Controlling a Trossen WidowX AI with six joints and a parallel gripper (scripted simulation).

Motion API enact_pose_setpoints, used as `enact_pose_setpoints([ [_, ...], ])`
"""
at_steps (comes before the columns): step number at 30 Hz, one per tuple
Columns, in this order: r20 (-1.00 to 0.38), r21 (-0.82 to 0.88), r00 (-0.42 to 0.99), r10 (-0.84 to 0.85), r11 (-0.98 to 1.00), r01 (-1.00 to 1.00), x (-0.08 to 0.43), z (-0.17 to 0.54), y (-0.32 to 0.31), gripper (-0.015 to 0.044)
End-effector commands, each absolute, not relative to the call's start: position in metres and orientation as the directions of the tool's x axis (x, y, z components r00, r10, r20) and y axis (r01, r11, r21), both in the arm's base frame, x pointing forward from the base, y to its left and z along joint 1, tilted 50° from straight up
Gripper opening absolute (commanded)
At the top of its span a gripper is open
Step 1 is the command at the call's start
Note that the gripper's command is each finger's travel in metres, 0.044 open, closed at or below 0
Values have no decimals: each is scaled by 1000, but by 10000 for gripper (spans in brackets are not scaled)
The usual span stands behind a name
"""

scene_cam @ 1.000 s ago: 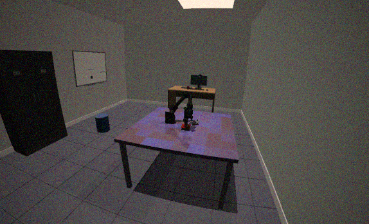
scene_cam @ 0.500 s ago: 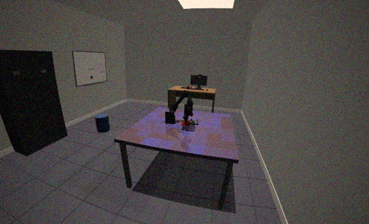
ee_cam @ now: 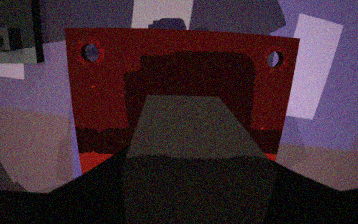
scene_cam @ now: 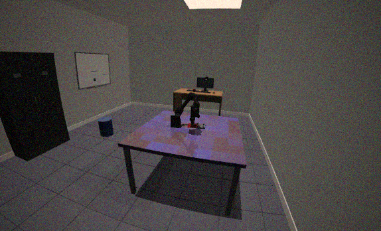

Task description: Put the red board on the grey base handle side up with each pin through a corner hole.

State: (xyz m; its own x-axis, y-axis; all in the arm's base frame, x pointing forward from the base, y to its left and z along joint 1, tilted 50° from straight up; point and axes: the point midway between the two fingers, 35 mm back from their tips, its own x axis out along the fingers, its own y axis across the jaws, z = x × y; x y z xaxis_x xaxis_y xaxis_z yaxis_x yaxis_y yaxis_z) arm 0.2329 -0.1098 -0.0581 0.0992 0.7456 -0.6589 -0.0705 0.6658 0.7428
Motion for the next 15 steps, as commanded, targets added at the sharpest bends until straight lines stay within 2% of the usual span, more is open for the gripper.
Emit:
enact_pose_setpoints([
  [1, -662, 740, 102, 743, 669, -69, 239, -52, -108, 0],
  [15, -671, 732, 103, 734, 678, -62, 259, -30, -95, 0],
])
